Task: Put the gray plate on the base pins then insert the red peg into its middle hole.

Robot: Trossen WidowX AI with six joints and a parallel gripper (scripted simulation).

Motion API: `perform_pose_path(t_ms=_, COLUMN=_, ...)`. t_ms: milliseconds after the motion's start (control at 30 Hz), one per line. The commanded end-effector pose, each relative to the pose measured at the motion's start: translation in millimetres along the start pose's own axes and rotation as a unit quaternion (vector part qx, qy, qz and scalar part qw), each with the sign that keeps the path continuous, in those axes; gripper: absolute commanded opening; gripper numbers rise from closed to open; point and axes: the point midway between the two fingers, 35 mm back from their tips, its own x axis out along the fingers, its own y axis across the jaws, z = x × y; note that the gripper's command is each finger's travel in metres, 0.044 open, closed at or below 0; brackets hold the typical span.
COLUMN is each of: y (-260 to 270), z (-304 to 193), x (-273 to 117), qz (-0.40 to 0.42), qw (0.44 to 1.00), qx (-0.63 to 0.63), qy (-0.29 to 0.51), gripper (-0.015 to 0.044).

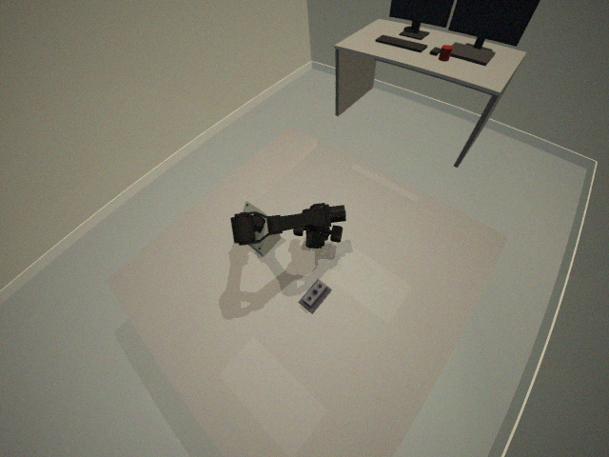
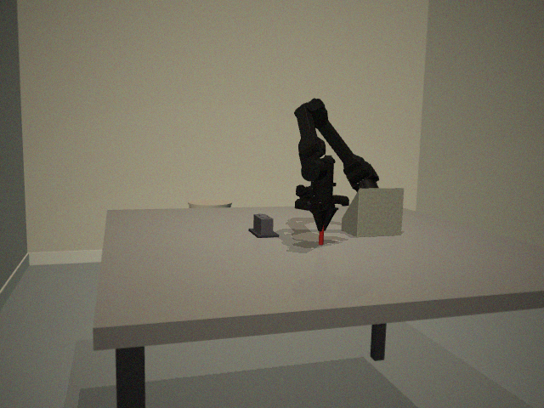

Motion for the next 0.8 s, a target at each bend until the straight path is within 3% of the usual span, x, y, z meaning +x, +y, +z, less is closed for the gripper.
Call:
perform_pose_path(t_ms=0, y=0, z=0, x=1, qz=0.000, qw=1.000, qx=-0.002, qy=-0.001, gripper=0.0000)
perform_pose_path(t_ms=767, y=7, z=-1, x=-55, qz=0.002, qw=1.000, qx=-0.002, qy=0.001, gripper=0.0000)
